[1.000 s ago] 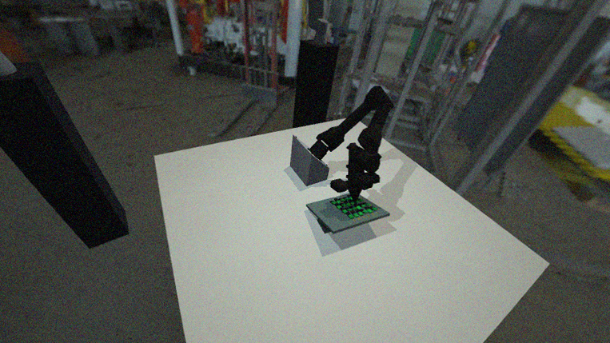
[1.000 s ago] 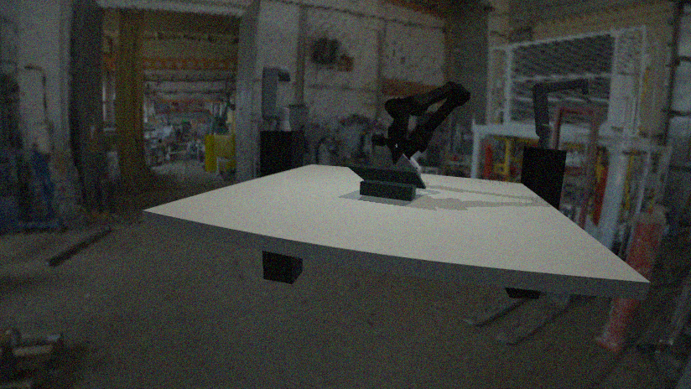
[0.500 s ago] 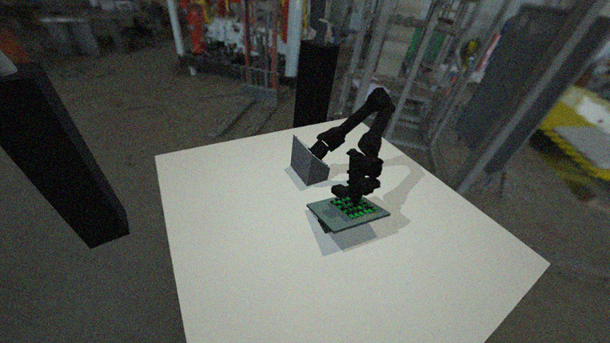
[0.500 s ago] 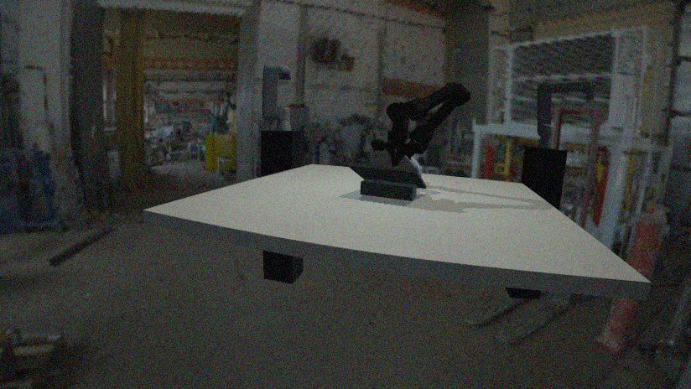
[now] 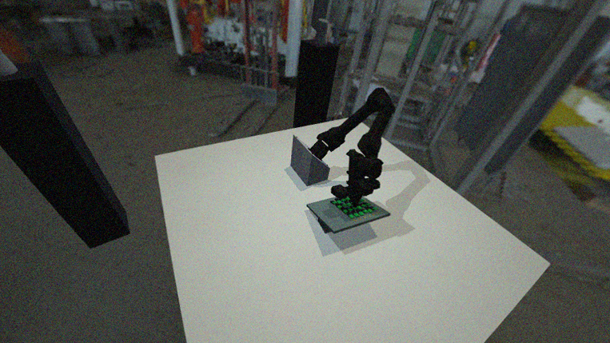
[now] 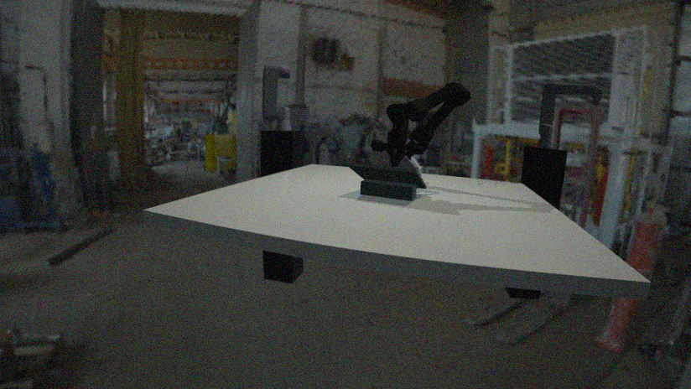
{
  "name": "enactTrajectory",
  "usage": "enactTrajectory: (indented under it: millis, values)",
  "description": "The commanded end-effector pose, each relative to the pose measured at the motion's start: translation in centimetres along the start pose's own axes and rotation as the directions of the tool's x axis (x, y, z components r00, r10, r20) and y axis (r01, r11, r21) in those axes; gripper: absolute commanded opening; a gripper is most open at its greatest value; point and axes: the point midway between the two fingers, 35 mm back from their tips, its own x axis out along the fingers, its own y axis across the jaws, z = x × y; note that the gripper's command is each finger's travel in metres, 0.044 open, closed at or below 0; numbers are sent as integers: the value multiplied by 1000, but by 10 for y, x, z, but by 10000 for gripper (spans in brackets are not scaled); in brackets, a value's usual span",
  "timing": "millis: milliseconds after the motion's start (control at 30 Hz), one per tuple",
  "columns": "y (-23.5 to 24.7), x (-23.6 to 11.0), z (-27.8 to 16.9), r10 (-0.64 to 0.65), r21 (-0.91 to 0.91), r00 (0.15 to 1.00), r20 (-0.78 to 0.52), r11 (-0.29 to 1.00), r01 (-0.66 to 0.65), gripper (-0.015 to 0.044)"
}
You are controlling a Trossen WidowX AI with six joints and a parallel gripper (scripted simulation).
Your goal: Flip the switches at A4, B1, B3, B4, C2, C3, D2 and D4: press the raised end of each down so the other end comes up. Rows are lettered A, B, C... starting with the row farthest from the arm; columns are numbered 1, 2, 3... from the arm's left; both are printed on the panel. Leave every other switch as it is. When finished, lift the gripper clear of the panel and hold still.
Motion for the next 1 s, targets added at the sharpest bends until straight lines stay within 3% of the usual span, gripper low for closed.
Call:
enactTrajectory:
  millis: [0, 967]
  values:
    - [-1, 0, 0, -3, 4, 1000, 0, 1000, 3, 0]
    - [-1, 4, 0, -3, 4, 1000, 0, 1000, 3, 0]
